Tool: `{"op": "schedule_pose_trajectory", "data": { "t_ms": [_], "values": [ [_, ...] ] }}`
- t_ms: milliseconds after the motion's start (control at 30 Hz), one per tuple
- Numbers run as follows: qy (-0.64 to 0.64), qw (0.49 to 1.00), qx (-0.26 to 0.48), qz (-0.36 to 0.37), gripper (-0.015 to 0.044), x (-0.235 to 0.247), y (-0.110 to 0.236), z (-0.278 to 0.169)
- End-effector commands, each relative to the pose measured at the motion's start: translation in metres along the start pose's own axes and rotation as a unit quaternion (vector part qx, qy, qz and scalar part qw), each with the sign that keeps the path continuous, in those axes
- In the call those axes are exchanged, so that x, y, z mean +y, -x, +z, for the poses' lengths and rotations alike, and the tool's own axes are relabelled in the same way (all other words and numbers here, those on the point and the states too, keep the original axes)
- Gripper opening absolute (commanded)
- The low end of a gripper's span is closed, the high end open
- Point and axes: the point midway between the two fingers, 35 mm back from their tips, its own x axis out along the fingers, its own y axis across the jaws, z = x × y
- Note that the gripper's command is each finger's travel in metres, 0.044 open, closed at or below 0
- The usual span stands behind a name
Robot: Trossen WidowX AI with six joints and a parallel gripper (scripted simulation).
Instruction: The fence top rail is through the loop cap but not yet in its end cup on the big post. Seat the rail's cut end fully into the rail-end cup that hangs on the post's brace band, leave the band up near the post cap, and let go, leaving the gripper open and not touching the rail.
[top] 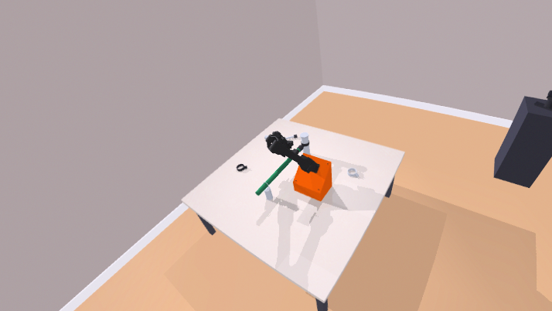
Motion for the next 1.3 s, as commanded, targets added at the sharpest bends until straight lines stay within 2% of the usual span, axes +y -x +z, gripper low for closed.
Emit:
{"op": "schedule_pose_trajectory", "data": {
  "t_ms": [0, 67, 267, 1267],
  "values": [
    [-0.002, 1.0, 0.0, 0.002, 0.044, 0.0, 0.01, -0.006],
    [0.001, 1.0, -0.001, 0.001, 0.044, 0.0, 0.008, -0.003],
    [0.001, 1.0, 0.0, 0.001, 0.044, -0.004, 0.048, -0.005],
    [0.001, 1.0, 0.0, 0.001, 0.044, -0.004, 0.048, -0.005]
  ]
}}
